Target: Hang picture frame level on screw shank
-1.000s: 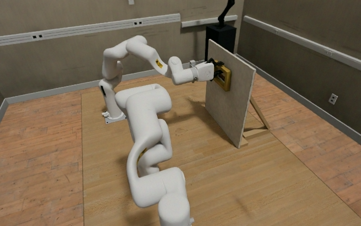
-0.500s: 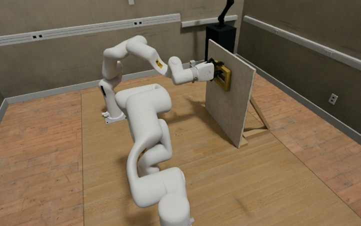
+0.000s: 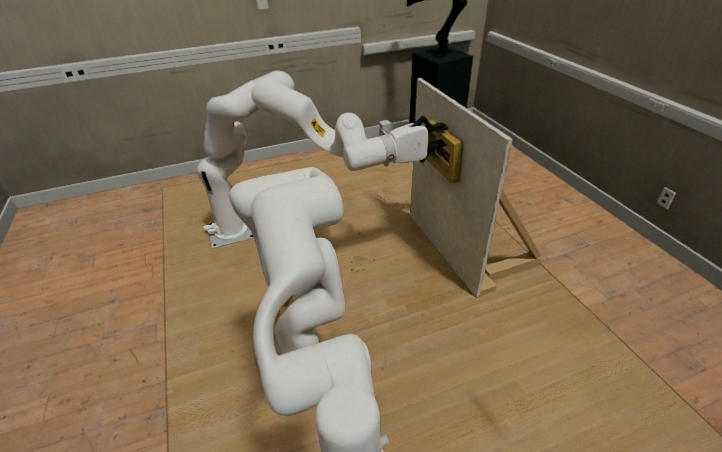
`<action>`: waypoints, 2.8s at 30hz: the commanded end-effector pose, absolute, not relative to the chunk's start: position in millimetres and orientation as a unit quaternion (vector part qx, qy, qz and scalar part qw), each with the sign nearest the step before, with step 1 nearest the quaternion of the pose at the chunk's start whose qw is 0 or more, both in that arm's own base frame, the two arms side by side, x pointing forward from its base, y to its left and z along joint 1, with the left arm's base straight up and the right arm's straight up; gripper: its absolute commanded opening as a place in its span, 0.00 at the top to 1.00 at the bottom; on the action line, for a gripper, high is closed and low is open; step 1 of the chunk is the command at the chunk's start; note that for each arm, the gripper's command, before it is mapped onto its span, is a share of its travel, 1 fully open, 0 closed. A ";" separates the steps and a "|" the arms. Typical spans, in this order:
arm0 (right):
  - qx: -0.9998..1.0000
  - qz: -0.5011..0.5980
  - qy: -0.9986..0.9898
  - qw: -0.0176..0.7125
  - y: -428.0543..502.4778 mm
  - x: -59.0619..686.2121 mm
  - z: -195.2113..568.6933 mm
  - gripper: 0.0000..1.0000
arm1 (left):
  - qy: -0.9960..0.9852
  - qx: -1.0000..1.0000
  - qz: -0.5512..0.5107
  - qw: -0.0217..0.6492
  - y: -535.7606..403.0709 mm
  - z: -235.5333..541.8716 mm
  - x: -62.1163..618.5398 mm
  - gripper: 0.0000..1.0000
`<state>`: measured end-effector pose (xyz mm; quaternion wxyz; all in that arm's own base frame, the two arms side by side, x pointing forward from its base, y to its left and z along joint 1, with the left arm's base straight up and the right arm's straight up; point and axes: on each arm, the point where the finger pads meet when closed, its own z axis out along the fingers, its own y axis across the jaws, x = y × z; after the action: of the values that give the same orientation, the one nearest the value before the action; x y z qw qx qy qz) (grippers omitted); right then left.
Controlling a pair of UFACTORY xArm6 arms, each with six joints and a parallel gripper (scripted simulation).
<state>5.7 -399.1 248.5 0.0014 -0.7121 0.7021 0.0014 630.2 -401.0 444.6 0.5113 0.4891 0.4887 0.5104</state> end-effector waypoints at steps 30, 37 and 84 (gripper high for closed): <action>-0.712 0.000 0.702 0.000 -400.0 5.7 250.0 0.00 | 0.489 0.487 0.511 0.513 -400.8 447.4 606.3 0.49; -0.712 0.000 0.702 0.000 -400.0 5.7 250.0 0.00 | 0.489 0.487 0.511 0.513 -400.8 446.8 594.3 0.49; -0.712 0.000 0.702 0.000 -400.0 5.7 250.0 0.00 | 0.489 0.487 0.511 0.513 -400.8 444.3 540.8 0.49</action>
<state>5.7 -399.1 248.5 0.0014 -0.7121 0.7021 0.0014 542.3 -401.0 441.0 0.5114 0.4890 0.4884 0.5107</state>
